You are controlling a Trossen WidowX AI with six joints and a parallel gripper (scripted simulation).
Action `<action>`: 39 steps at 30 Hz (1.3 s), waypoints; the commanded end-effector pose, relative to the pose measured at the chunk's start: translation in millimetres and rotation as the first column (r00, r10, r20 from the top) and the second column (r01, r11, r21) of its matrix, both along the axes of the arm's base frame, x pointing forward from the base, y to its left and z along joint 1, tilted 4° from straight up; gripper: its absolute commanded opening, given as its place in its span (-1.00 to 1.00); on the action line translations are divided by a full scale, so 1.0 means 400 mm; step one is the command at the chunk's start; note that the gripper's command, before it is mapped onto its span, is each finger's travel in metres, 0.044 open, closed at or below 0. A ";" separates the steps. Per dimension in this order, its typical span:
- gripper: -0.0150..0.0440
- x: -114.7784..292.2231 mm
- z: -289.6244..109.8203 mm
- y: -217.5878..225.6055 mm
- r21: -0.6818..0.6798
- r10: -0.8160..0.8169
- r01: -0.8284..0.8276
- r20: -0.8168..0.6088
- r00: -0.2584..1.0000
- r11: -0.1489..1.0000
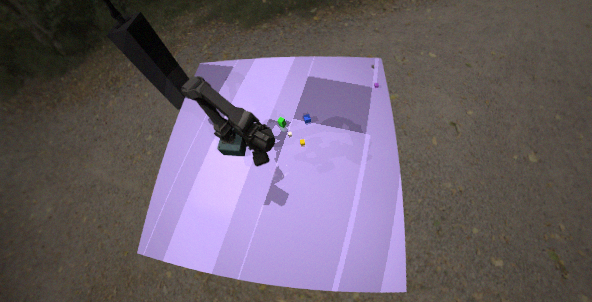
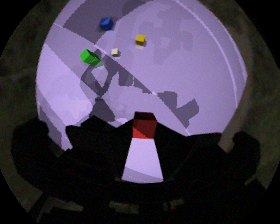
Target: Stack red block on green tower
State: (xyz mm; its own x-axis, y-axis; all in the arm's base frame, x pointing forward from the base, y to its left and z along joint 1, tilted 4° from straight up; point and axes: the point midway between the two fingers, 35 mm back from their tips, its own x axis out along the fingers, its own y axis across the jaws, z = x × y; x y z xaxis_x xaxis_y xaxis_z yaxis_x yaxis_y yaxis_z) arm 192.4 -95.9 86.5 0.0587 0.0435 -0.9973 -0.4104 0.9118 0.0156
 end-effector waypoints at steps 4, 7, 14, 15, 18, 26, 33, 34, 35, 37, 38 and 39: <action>-0.49 0.024 0.011 0.024 0.001 0.003 -0.003 0.004 1.000 1.000; -0.49 0.043 0.014 0.046 0.001 0.003 -0.003 0.004 1.000 1.000; -0.49 0.082 0.020 0.104 0.001 0.003 -0.003 0.004 1.000 1.000; -0.49 0.087 0.021 0.113 0.001 0.003 -0.003 0.004 1.000 1.000; -0.49 0.102 0.023 0.140 0.002 0.003 -0.003 0.004 1.000 1.000; -0.49 0.134 0.030 0.218 0.004 0.003 -0.003 0.005 1.000 1.000; -0.49 0.153 0.035 0.292 0.006 0.003 -0.003 0.006 1.000 1.000; -0.49 0.155 0.036 0.303 0.007 0.003 -0.003 0.006 1.000 1.000; -0.49 0.157 0.036 0.314 0.007 0.003 -0.003 0.007 1.000 1.000; -0.49 0.160 0.038 0.336 0.008 0.003 -0.003 0.007 1.000 1.000; -0.49 0.161 0.039 0.348 0.009 0.003 -0.003 0.007 1.000 1.000; -0.49 0.162 0.039 0.359 0.009 0.003 -0.003 0.008 1.000 1.000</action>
State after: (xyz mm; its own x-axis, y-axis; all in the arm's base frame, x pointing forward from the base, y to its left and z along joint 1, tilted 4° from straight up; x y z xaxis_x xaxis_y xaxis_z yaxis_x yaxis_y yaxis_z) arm 253.7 33.3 100.1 0.0581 0.0541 -0.9968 -0.4158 0.9091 0.0251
